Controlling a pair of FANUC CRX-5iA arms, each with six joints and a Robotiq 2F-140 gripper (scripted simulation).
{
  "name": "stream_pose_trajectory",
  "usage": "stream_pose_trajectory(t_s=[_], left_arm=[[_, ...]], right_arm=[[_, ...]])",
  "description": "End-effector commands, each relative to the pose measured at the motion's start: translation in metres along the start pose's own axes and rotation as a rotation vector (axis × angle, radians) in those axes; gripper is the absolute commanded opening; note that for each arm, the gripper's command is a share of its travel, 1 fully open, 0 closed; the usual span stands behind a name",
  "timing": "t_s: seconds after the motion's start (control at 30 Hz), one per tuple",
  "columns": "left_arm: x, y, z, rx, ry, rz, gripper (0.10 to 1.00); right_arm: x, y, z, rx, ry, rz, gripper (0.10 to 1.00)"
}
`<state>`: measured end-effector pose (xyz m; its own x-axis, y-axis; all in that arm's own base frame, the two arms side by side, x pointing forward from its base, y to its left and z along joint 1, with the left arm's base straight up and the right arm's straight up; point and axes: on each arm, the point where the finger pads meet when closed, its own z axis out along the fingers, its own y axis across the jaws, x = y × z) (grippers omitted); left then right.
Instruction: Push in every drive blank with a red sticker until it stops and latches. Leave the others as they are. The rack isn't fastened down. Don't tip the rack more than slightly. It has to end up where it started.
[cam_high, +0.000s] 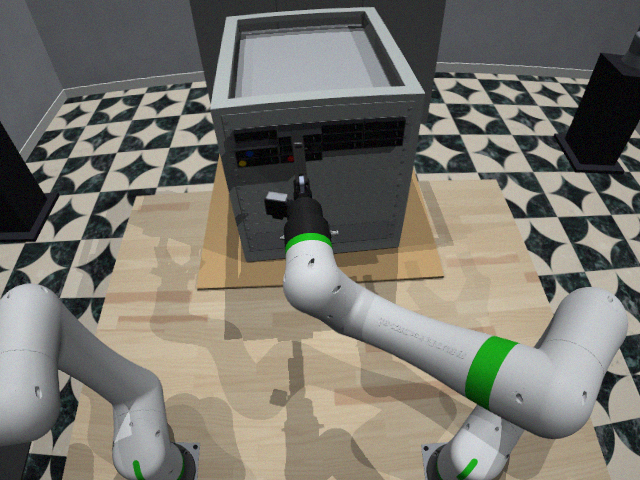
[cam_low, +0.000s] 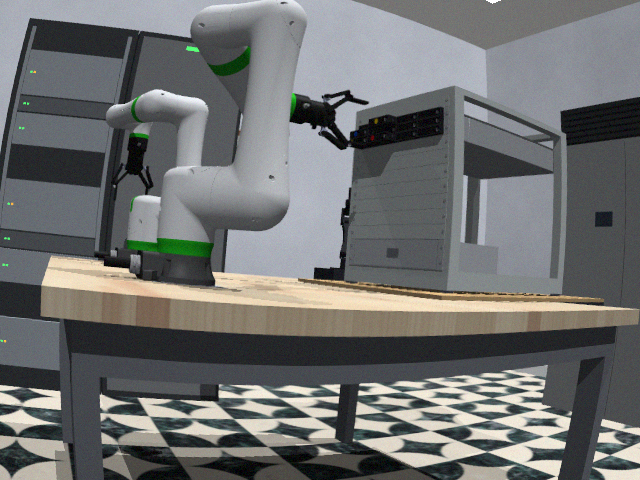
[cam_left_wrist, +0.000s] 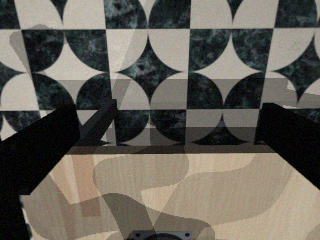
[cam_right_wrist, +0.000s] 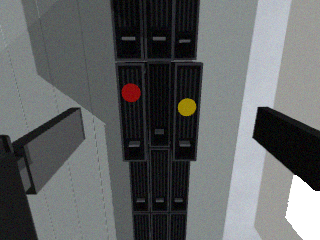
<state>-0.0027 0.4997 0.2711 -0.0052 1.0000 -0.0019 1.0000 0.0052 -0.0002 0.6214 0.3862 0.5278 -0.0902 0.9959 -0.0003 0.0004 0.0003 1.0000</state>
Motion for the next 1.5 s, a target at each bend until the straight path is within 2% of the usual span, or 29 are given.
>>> stream_pose_trajectory(t_s=[0.0, 0.53, 0.77, 0.83, 1.2, 1.47], left_arm=[[0.000, 0.000, -0.001, 0.000, 0.002, 0.000, 1.000], [0.000, 0.000, -0.001, 0.000, 0.002, 0.000, 1.000], [0.000, 0.000, -0.001, 0.000, 0.002, 0.000, 1.000], [0.000, 0.000, -0.001, 0.000, 0.002, 0.000, 1.000], [0.000, 0.000, -0.001, 0.000, 0.002, 0.000, 1.000], [0.000, 0.000, -0.001, 0.000, 0.002, 0.000, 1.000]], right_arm=[[0.000, 0.001, 0.000, -0.001, 0.000, 0.001, 1.000], [0.006, 0.000, 0.000, -0.001, 0.000, 0.001, 1.000], [0.038, -0.003, -0.001, -0.001, 0.000, 0.001, 1.000], [0.038, -0.003, -0.001, -0.001, 0.000, 0.001, 1.000], [0.099, -0.011, -0.003, -0.001, 0.000, 0.001, 1.000], [0.111, -0.013, -0.003, -0.001, 0.000, 0.001, 1.000]])
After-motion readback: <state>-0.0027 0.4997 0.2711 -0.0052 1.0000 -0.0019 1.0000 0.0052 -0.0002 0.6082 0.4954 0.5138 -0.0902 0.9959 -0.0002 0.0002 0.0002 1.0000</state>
